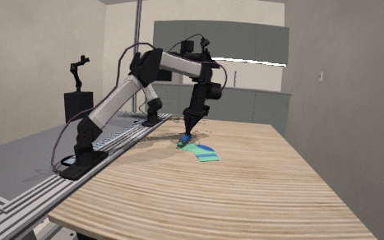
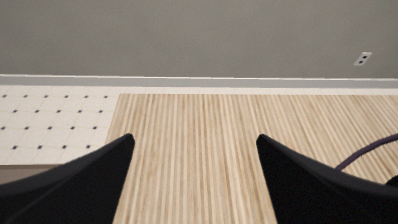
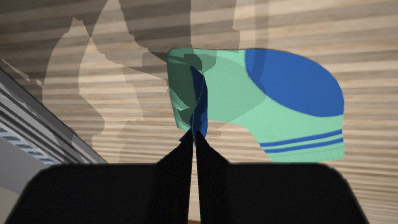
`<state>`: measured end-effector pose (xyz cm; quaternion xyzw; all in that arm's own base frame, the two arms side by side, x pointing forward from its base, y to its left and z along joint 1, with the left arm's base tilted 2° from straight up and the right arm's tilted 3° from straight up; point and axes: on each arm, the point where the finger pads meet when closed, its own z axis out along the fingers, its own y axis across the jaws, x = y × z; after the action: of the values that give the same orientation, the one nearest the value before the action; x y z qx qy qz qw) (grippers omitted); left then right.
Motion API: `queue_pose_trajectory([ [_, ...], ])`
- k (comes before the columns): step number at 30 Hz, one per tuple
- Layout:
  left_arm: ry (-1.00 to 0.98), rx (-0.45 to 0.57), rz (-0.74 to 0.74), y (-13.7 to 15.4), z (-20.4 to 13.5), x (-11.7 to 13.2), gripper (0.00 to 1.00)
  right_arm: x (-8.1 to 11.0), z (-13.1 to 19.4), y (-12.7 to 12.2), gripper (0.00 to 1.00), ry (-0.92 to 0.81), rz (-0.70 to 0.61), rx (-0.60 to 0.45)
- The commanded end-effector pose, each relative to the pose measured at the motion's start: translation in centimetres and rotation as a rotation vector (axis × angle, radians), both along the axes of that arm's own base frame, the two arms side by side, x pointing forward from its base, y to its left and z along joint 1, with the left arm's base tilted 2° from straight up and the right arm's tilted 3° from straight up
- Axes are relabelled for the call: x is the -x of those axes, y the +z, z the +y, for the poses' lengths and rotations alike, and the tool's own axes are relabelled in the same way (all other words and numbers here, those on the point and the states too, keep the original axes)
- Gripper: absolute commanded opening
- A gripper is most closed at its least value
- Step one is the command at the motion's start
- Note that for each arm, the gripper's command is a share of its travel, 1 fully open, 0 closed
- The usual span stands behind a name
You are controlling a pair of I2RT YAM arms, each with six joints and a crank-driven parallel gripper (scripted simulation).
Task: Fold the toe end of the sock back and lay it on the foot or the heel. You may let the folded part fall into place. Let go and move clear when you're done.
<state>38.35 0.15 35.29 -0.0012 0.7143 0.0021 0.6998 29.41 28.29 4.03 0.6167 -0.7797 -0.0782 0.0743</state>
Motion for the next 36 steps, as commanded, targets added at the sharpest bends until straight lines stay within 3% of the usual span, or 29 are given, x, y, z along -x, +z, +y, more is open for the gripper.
queue_pose_trajectory([
  [1, -0.005, 0.001, -0.021, 0.8, -0.1, 0.1, 1.0, -1.1, -0.8, -0.5, 0.02, 0.0, 0.053, -0.013],
  [13, -0.005, 0.001, -0.021, 0.8, -0.1, 0.1, 1.0, -1.4, -0.3, 0.0, 0.02, 0.0, 0.016, -0.017],
  [14, -0.005, 0.001, -0.021, 0.8, -0.1, 0.1, 1.0, -2.1, -0.4, 0.1, 0.02, -0.018, -0.001, -0.028],
  [15, -0.005, 0.001, -0.021, 0.8, -0.1, 0.1, 1.0, -1.9, -0.8, -1.1, 0.02, -0.007, 0.054, -0.021],
  [21, -0.005, 0.001, -0.021, 0.8, -0.1, 0.1, 1.0, -3.2, -1.0, -2.6, 0.02, -0.009, 0.073, -0.037],
  [28, -0.005, 0.001, -0.021, 0.8, -0.1, 0.1, 1.0, -2.8, -0.1, -0.2, 0.02, -0.013, 0.022, -0.048],
  [36, -0.005, 0.001, -0.021, 0.8, -0.1, 0.1, 1.0, -2.9, -1.0, 0.0, 0.02, -0.022, 0.028, -0.042],
])
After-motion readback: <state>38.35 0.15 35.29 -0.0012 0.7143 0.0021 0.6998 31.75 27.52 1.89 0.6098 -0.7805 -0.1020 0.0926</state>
